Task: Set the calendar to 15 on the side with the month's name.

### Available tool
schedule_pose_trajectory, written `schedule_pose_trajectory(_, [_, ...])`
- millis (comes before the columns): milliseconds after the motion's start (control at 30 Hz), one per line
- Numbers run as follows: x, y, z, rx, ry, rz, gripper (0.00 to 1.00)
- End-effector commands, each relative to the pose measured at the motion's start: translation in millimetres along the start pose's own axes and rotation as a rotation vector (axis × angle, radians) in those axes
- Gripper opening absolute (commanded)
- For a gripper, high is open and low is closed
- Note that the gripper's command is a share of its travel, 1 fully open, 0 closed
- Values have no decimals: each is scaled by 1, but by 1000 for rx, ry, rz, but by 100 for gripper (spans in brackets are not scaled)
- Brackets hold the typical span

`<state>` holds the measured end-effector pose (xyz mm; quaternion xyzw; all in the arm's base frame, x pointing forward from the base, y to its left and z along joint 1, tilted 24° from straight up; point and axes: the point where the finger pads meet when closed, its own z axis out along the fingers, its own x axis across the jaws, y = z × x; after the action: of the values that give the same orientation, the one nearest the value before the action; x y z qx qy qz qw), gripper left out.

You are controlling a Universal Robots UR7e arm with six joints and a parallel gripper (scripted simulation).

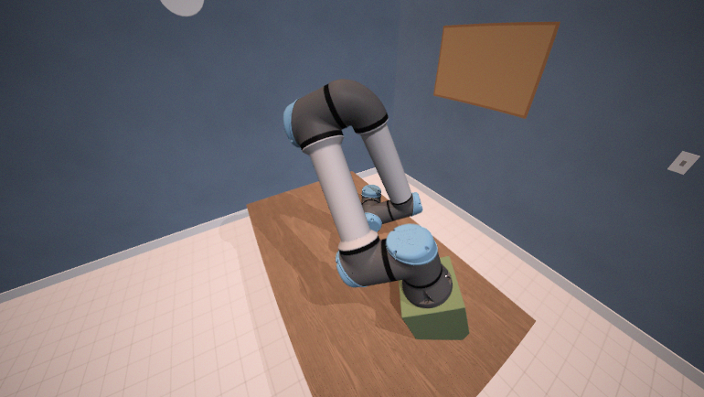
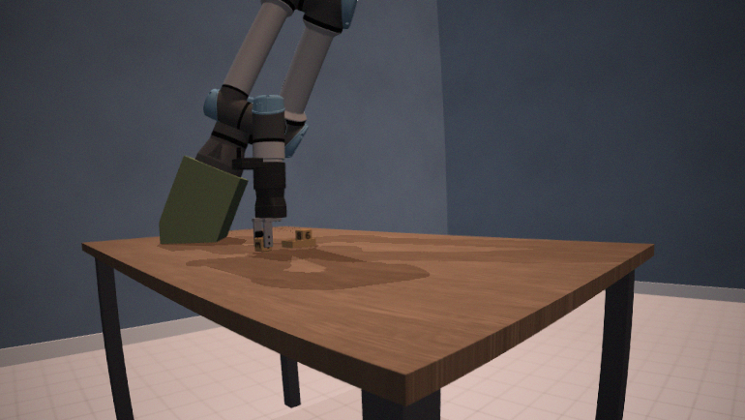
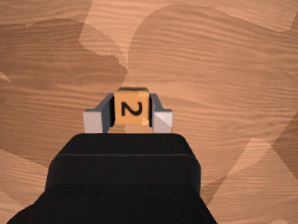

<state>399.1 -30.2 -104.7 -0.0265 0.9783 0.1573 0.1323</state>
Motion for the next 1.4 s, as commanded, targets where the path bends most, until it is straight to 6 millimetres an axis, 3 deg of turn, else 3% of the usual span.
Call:
schedule_pose_trajectory(0, [0, 0, 0, 1, -1, 0, 57])
schedule_pose_trajectory(767, [0, 0, -3, 1, -1, 0, 57])
schedule_pose_trajectory(1367, [0, 0, -37, 1, -1, 0, 57])
